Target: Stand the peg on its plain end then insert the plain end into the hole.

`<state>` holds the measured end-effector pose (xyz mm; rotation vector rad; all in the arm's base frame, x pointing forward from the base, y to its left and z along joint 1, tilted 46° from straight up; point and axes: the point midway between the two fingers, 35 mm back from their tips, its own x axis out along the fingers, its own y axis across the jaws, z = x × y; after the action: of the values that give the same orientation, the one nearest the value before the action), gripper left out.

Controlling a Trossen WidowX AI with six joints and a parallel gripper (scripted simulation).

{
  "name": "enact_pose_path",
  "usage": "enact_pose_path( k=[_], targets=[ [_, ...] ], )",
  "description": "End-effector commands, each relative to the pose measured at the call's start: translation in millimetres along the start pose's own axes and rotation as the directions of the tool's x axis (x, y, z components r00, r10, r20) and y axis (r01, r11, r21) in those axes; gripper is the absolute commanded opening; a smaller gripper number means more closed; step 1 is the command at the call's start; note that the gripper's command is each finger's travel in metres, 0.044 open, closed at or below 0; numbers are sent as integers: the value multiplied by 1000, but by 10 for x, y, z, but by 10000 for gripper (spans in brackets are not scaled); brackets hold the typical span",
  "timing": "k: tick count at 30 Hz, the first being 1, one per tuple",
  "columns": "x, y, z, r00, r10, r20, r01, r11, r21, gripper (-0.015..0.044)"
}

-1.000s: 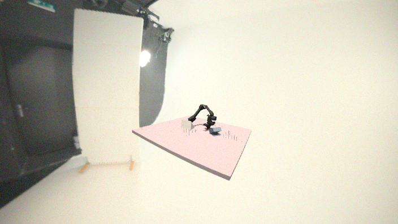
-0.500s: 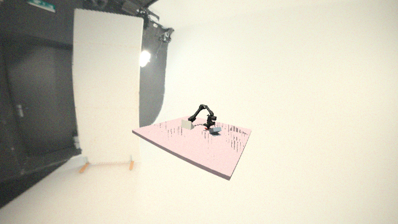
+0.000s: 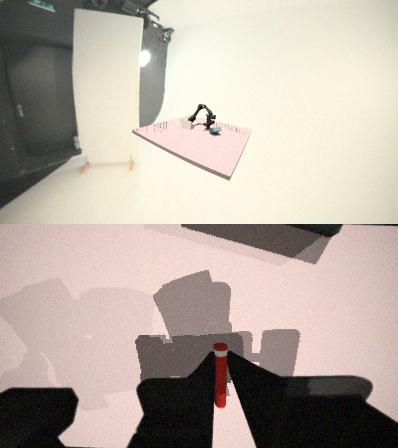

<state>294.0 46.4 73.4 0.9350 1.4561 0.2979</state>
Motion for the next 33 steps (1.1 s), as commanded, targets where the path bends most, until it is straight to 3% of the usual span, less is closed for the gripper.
enact_pose_path(
  k=[1, 33],
  targets=[
    [-28, -11, -20, 999, -4, 42, 4, 1000, 6, 50],
    [-196, -10, -149, 949, -6, 314, 4, 1000, 8, 50]
  ],
)
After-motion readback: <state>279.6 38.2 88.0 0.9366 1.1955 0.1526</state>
